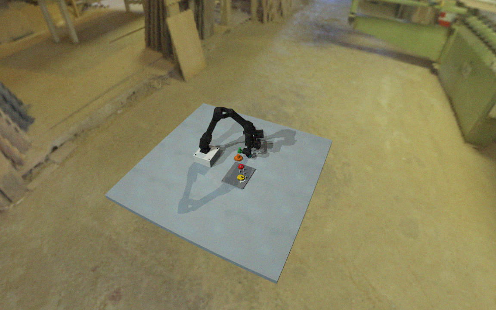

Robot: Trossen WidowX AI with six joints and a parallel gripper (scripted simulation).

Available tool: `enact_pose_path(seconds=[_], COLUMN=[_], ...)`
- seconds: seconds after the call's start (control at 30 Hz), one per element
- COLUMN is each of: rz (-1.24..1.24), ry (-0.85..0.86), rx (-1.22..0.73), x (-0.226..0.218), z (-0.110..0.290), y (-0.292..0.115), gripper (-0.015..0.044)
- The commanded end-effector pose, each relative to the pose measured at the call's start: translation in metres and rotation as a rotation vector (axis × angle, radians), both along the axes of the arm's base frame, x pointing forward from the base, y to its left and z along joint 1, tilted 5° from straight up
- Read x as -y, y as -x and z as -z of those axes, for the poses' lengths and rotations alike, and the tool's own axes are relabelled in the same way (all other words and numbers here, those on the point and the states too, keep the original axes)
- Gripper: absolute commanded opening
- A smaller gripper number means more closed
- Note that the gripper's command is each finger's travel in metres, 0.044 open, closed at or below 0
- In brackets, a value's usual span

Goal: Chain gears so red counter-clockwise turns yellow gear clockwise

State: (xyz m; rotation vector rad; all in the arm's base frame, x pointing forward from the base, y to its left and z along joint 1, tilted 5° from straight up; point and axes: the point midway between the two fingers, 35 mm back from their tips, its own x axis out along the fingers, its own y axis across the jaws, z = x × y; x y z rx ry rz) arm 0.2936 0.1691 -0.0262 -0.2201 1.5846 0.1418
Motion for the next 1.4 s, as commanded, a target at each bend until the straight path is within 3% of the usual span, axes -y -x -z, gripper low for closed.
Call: enact_pose_path(seconds=[0.0,0.3,0.53,1.37], rz=[0.002,0.002,0.002,0.002], ry=[0.003,0.003,0.003,0.002], rx=[0.003,0.003,0.003,0.004], x=[0.0,0.0,0.0,-0.012], z=[0.0,0.0,0.0,-0.056], y=[-0.001,-0.001,-0.001,-0.011], gripper=[0.0309,0.0073,0.0006,0.0])
